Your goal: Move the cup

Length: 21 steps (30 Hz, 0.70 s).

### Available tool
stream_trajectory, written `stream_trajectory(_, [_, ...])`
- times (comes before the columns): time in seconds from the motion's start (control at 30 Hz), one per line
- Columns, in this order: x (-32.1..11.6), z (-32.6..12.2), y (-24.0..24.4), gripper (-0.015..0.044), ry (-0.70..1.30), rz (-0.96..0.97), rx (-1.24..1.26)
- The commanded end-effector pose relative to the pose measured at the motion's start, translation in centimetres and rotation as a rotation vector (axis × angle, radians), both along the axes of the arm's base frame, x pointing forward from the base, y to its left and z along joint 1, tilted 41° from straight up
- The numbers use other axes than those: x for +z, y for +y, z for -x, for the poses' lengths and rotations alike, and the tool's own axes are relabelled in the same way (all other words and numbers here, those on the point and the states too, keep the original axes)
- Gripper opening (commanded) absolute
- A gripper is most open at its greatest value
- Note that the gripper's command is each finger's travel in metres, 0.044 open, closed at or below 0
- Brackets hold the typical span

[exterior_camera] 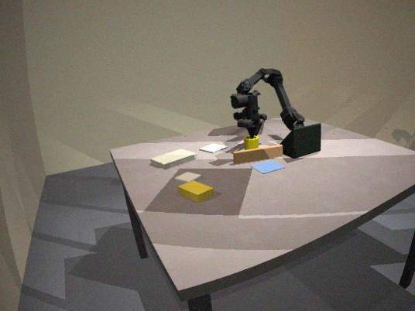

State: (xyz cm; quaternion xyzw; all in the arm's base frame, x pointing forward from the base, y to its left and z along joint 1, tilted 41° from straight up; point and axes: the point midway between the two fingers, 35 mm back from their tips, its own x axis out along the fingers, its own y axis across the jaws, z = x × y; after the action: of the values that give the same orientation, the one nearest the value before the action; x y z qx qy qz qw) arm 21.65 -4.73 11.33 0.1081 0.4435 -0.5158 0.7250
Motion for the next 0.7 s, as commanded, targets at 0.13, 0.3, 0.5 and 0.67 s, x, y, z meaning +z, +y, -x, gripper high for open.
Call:
stream_trajectory(0.13, [0.7, 0.0, 0.7, 0.0147, 0.000, -0.003, -0.003])
stream_trajectory(0.3, [1.1, 0.1, 1.1, 0.0147, 0.001, -0.003, -0.003])
stream_trajectory(0.5, [1.7, 0.1, 1.5, 0.0147, 0.001, -0.001, -0.003])
stream_trajectory(0.67, [2.1, 0.1, 1.8, 0.0147, 0.002, 0.000, -0.003])
